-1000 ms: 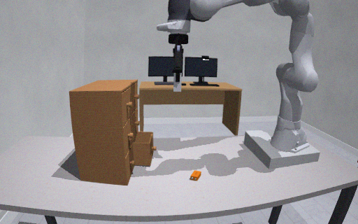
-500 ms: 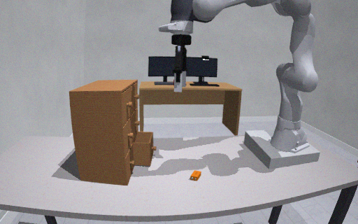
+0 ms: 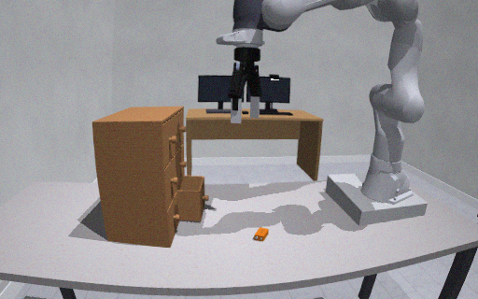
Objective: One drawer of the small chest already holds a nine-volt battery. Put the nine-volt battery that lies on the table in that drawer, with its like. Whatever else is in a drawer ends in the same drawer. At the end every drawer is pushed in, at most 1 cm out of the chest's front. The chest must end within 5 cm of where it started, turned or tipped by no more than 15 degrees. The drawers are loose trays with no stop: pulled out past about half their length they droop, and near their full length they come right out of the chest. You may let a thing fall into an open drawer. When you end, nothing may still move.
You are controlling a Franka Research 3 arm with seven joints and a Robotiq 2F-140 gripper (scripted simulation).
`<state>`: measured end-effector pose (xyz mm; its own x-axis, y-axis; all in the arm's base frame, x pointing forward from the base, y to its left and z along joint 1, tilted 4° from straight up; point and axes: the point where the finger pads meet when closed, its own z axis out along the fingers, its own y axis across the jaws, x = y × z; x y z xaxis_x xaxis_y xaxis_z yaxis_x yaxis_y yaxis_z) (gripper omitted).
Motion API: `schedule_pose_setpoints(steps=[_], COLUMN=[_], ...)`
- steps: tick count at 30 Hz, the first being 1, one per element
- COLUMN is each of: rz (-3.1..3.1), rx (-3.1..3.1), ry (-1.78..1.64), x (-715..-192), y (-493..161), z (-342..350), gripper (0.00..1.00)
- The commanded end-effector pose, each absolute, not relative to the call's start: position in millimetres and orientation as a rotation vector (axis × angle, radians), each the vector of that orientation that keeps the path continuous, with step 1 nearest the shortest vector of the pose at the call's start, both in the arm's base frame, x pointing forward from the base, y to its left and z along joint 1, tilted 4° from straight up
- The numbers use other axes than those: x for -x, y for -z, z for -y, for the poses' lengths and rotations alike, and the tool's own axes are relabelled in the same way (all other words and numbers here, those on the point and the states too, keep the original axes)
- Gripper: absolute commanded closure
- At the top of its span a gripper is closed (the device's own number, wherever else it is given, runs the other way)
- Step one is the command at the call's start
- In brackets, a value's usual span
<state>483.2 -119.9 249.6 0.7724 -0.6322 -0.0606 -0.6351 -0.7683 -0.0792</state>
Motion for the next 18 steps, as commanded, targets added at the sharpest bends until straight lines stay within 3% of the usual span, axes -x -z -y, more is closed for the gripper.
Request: schedule_pose_setpoints(steps=[1, 18], rz=[-1.259, -1.725], rx=[2.787, 2.524], ry=[-0.045, -0.069], x=[-483.2, -466.5], y=[-249.8, -245.5], z=[118.8, 114.5], gripper=[0.0, 0.0])
